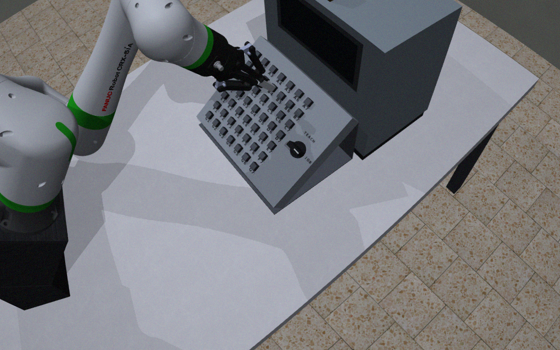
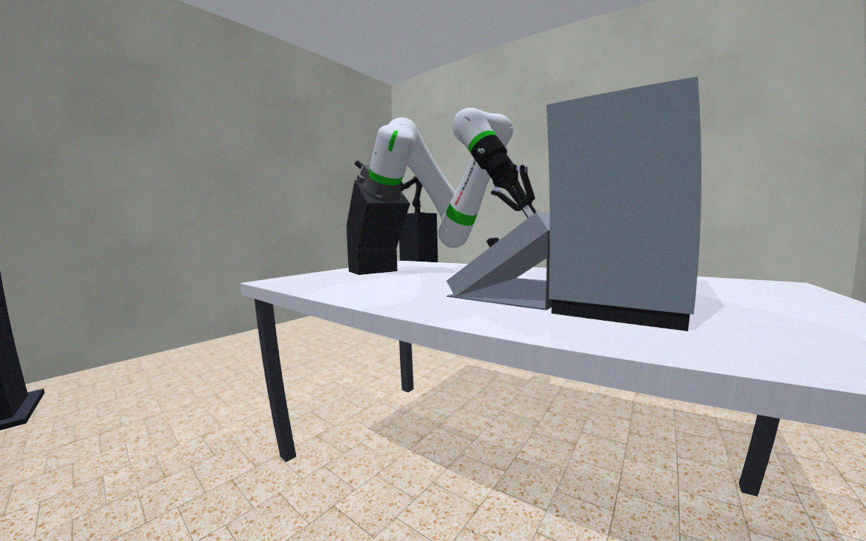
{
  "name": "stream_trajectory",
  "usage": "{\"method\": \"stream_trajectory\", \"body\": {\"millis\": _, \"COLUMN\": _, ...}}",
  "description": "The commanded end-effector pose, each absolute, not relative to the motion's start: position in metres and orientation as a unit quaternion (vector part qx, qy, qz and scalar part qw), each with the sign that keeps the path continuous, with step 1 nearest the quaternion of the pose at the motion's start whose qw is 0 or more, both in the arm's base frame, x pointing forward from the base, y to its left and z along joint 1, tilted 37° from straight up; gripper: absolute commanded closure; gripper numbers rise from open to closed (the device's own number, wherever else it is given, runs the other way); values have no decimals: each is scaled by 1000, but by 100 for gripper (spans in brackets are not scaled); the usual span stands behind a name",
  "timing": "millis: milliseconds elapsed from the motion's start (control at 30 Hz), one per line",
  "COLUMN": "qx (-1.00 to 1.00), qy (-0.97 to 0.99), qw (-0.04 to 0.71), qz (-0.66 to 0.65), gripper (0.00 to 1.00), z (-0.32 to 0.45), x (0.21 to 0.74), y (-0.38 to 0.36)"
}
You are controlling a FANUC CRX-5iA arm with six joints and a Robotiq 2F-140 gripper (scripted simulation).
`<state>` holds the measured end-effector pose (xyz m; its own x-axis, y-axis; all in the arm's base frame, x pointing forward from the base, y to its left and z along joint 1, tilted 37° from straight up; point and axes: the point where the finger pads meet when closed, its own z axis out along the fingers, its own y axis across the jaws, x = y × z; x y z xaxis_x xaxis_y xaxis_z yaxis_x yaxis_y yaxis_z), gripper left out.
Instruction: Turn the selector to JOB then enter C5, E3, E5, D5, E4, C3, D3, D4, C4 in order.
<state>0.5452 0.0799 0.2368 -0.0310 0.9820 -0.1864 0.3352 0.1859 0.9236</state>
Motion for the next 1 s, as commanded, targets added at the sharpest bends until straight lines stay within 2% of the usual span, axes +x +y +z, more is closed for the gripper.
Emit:
{"method": "stream_trajectory", "body": {"millis": 0, "qx": 529, "qy": 623, "qw": 453, "qz": 357, "gripper": 100, "z": 237, "x": 545, "y": 80}}
{"method": "stream_trajectory", "body": {"millis": 967, "qx": 529, "qy": 623, "qw": 453, "qz": 357, "gripper": 100, "z": 234, "x": 553, "y": 80}}
